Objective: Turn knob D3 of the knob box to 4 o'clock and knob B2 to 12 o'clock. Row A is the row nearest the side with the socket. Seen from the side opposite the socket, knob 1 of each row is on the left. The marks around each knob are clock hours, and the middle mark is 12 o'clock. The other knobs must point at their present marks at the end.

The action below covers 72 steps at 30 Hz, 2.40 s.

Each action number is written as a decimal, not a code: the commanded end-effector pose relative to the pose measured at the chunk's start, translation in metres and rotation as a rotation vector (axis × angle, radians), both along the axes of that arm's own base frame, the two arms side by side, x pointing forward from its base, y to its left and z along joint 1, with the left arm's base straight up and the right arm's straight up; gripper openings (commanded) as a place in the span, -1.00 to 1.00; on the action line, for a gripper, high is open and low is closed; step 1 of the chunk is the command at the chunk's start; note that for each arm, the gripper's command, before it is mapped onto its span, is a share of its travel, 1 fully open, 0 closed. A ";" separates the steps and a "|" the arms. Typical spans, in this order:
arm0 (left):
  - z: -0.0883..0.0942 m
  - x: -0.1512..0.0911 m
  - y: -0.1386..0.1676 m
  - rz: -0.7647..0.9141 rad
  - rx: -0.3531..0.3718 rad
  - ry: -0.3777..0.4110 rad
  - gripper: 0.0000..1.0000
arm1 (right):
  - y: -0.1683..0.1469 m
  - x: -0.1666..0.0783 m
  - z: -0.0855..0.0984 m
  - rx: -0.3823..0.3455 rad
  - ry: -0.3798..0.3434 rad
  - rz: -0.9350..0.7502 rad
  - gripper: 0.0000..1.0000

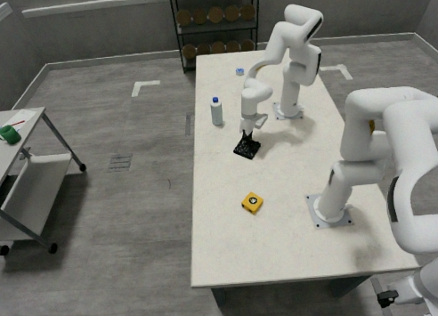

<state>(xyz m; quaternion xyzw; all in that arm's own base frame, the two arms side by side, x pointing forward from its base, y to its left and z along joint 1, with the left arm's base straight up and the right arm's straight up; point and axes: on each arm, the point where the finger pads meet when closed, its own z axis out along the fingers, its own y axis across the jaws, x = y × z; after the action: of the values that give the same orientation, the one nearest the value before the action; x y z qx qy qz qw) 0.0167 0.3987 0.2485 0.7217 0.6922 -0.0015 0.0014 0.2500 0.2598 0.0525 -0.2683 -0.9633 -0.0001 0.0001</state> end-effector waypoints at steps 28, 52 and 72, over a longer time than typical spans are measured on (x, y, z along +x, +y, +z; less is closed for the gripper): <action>0.002 0.000 0.001 0.000 0.004 0.000 1.00 | 0.001 0.001 0.001 0.002 -0.002 -0.016 -0.58; 0.002 0.000 0.001 0.000 0.004 0.000 1.00 | 0.001 0.001 0.035 0.002 -0.003 -0.016 -0.58; 0.002 0.000 0.001 0.000 0.004 0.000 1.00 | 0.001 0.001 0.041 0.001 -0.003 0.491 -0.58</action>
<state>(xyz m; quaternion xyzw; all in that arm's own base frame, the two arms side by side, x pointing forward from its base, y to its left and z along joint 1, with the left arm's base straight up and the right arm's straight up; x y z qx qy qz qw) 0.0167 0.3987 0.2485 0.7217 0.6922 -0.0015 0.0014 0.2498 0.2602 0.0907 -0.0874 -0.9962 0.0035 -0.0053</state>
